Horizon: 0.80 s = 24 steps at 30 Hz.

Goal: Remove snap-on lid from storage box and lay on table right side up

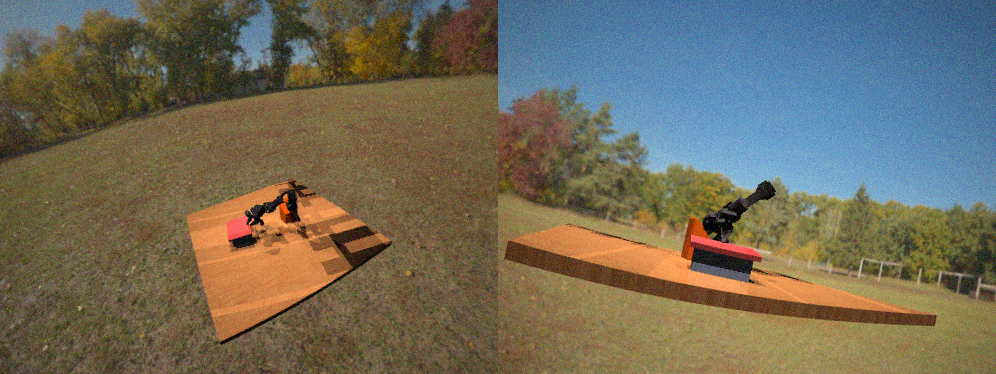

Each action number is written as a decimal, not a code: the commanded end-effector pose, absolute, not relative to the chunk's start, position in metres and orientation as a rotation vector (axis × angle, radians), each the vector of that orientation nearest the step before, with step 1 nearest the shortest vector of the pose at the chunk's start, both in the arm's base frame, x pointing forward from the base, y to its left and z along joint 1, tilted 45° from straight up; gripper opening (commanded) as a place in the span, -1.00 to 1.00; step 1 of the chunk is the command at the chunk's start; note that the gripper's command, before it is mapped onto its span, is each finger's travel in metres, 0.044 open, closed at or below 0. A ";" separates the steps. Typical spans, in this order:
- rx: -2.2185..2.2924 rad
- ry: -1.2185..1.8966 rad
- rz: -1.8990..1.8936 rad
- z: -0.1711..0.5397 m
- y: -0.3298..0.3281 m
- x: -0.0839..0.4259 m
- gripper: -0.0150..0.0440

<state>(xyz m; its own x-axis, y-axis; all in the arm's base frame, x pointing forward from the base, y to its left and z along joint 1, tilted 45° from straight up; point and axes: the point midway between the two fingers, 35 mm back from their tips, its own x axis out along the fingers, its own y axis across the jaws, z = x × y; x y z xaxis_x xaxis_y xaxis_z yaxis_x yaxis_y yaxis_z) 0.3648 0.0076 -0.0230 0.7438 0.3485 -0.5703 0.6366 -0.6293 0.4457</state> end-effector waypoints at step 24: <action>2.293 0.740 -0.584 -0.018 0.002 0.367 -0.49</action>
